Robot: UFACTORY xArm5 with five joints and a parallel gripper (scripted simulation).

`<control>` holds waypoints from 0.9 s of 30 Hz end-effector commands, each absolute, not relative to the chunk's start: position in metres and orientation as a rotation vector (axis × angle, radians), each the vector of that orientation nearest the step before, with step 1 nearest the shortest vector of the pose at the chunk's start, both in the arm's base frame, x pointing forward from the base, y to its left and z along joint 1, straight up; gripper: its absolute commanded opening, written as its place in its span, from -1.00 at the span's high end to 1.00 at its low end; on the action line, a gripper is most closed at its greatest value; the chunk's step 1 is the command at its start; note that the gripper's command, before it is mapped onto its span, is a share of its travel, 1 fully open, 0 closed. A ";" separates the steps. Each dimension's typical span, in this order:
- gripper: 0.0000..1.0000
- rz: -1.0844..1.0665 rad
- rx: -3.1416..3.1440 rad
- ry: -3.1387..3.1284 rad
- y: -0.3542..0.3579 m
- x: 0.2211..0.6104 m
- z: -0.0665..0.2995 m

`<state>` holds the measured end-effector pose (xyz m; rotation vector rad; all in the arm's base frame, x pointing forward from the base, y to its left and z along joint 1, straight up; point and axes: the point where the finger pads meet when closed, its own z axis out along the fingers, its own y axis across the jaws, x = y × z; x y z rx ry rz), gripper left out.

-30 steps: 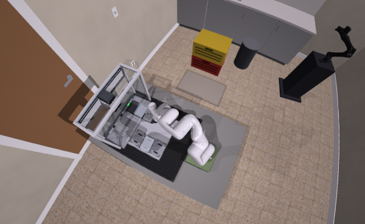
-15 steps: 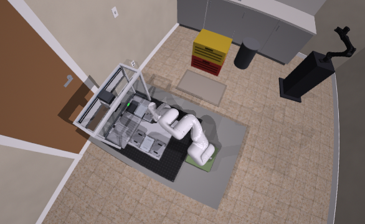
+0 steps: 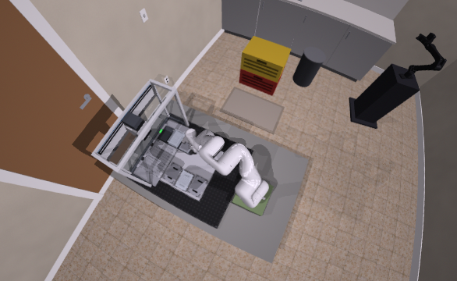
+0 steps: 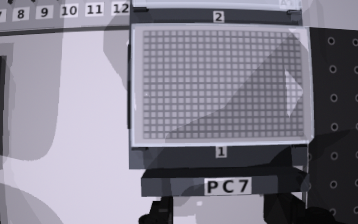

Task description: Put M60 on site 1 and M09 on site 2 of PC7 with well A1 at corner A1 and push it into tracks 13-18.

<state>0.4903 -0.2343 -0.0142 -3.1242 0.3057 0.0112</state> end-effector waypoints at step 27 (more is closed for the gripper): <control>-0.62 0.001 -3.125 0.308 -0.234 0.483 -0.009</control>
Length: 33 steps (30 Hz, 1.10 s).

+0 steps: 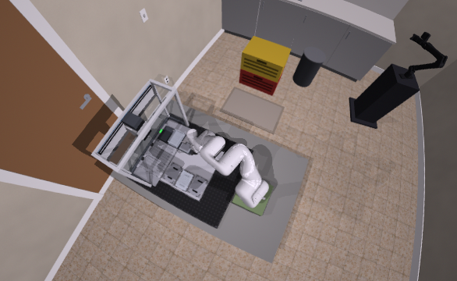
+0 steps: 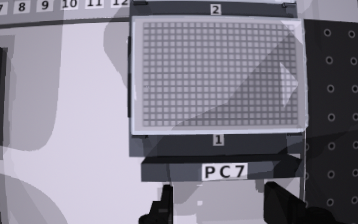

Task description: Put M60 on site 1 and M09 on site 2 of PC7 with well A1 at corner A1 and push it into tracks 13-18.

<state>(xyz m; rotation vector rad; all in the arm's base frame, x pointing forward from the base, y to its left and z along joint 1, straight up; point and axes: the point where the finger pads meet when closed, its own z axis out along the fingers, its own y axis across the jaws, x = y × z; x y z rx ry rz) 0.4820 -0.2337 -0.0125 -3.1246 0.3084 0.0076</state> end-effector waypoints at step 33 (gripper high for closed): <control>-0.62 0.001 -3.125 0.308 -0.235 0.483 0.039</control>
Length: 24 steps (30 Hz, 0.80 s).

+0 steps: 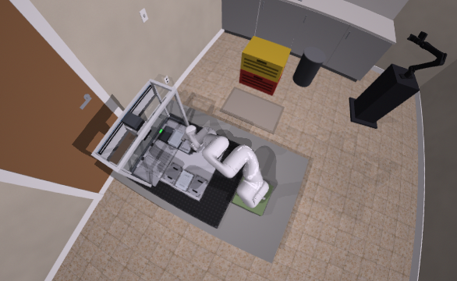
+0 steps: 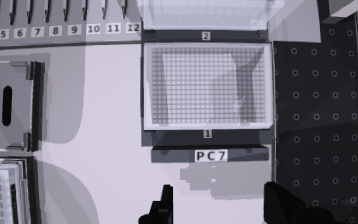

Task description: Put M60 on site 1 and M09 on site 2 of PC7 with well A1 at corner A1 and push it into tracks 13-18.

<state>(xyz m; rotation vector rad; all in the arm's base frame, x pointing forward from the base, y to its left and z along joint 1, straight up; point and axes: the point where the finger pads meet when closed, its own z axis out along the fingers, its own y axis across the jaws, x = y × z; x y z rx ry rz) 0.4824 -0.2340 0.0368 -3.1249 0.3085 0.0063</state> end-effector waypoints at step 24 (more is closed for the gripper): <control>-0.62 0.001 -3.125 0.308 -0.235 0.484 0.076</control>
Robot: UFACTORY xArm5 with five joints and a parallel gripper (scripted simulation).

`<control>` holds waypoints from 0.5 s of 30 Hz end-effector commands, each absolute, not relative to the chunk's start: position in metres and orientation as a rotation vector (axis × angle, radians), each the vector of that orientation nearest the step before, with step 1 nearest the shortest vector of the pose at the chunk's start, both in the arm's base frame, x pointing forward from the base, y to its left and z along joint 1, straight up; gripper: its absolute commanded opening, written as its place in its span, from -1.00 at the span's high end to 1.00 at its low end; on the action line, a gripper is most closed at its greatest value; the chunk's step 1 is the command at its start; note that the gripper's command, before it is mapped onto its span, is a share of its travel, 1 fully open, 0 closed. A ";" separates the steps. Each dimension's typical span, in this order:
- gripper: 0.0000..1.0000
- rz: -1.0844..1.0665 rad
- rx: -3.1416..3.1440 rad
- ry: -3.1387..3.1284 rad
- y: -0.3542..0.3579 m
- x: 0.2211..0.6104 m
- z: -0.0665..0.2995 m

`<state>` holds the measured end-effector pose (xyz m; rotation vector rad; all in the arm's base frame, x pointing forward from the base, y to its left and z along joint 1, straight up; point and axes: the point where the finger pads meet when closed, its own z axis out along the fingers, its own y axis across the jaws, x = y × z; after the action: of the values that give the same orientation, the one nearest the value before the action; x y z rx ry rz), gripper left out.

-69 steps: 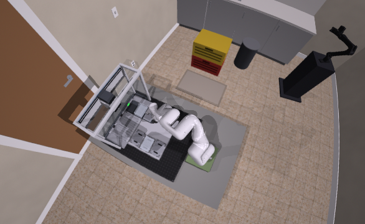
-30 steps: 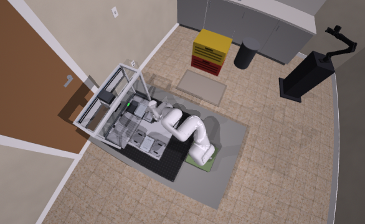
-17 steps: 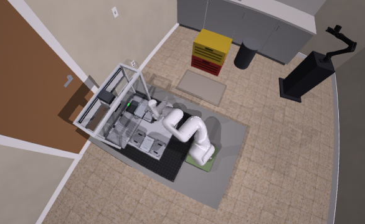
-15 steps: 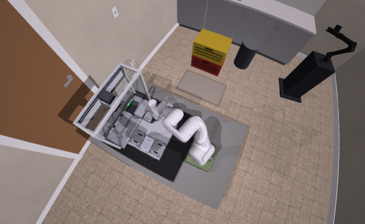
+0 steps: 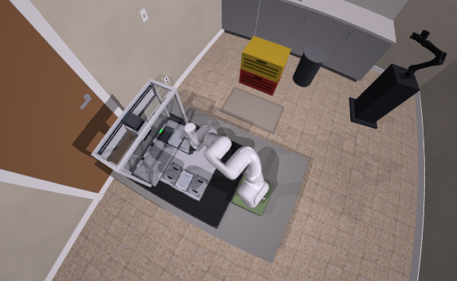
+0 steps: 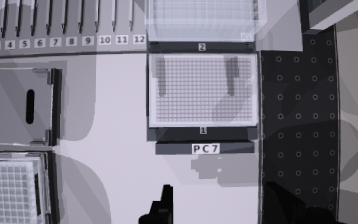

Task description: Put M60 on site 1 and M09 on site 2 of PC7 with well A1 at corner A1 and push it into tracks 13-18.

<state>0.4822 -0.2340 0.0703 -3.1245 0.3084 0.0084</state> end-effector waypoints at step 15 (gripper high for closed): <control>-0.62 0.000 -3.125 0.308 -0.235 0.484 0.098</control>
<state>0.4820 -0.2339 0.0917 -3.1241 0.3084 0.0097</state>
